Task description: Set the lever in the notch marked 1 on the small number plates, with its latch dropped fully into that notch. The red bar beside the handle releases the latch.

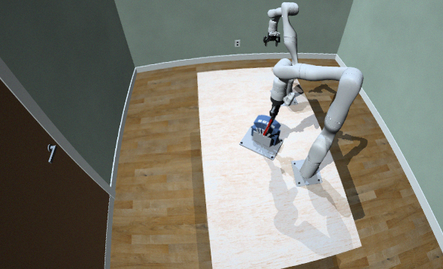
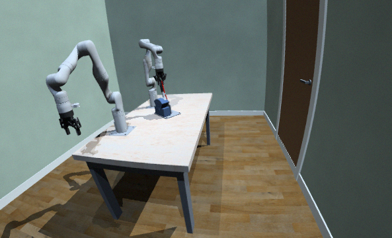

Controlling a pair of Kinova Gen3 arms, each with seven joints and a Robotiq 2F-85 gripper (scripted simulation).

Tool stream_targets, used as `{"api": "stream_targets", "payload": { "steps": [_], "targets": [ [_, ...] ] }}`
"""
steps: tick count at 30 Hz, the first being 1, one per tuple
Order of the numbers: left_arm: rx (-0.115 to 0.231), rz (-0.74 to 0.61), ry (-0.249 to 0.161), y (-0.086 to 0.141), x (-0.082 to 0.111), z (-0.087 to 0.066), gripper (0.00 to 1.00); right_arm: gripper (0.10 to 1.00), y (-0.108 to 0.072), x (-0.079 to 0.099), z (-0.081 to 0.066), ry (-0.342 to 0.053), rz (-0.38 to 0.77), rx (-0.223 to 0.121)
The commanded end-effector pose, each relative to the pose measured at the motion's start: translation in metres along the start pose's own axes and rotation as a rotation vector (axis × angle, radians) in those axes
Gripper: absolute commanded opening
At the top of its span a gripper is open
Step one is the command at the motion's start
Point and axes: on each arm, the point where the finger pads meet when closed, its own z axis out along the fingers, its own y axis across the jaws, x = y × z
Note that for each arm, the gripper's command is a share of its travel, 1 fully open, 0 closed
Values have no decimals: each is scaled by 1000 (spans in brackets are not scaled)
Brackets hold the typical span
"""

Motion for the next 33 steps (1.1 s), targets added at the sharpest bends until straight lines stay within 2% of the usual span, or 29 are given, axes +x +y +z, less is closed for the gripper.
{"api": "stream_targets", "payload": {
  "steps": [1, 17, 33],
  "targets": [
    [0, 0, 0, 0, 0, 0, 99, 1000, 0, 0, -1, -2, 0, 0],
    [0, 0, 0, 0, 2, 0, 99, 1000, 0, 0, -1, -2, 0, 0],
    [0, 0, 0, 0, 29, 6, 99, 1000, 0, 0, -1, -2, 0, 0]
  ]
}}
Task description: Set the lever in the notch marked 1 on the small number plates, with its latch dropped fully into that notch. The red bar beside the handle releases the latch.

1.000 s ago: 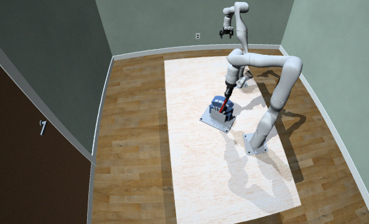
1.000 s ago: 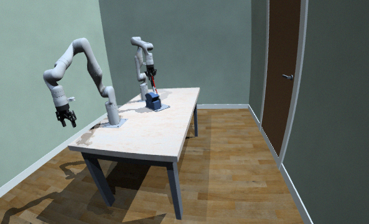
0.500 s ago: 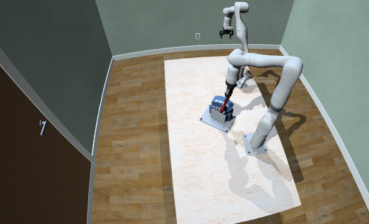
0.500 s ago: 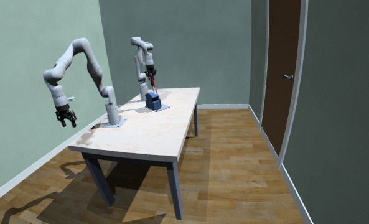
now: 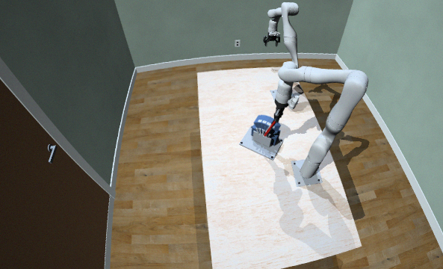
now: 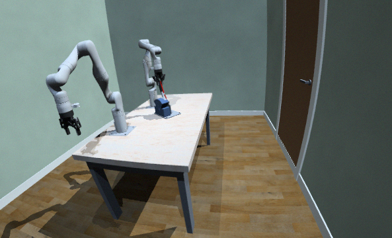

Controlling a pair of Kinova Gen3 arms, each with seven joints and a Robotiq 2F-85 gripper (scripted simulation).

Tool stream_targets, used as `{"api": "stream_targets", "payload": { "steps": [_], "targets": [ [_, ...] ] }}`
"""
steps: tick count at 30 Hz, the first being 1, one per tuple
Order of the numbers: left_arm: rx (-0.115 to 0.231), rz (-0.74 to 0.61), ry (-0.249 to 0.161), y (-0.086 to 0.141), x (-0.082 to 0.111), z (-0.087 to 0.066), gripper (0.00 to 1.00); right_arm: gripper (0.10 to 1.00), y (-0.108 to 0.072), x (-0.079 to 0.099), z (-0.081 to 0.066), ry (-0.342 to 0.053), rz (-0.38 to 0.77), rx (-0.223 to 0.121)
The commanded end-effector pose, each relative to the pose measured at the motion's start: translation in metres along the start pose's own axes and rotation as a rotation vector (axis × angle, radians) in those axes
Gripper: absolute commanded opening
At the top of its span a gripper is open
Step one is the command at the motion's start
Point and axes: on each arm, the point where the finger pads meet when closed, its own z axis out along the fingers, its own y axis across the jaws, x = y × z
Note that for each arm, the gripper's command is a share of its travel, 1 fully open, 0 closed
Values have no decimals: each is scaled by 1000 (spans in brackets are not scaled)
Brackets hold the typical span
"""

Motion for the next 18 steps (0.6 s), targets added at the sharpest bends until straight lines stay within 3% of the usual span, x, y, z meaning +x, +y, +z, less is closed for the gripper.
{"api": "stream_targets", "payload": {
  "steps": [1, 18],
  "targets": [
    [0, 0, 0, 0, 6, 1, 99, 1000, 0, 0, -1, -2, 0, 0],
    [0, 0, 0, 0, 26, 9, 99, 1000, 0, 0, -1, -2, 0, 0]
  ]
}}
